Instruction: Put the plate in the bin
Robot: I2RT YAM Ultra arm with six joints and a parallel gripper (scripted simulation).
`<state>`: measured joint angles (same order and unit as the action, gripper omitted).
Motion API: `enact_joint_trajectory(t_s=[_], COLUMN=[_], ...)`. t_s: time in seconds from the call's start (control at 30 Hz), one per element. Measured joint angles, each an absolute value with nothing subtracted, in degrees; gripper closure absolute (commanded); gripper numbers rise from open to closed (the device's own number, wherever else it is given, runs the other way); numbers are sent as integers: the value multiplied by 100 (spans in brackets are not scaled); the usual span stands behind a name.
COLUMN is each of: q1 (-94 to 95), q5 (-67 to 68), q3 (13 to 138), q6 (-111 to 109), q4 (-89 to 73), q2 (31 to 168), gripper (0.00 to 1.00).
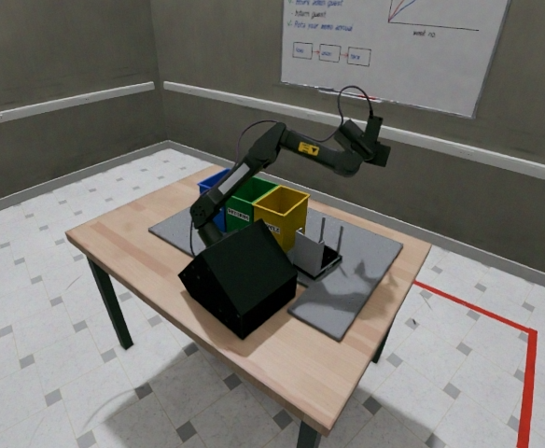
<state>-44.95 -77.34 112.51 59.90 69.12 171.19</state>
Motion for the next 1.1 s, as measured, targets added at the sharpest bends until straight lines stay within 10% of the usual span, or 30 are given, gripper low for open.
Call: enact_joint_trajectory(t_s=[1.1], q1=[-4495], q5=[-7662], q3=[11251], q6=[5664], q4=[6477], q2=[17069], gripper=[0])
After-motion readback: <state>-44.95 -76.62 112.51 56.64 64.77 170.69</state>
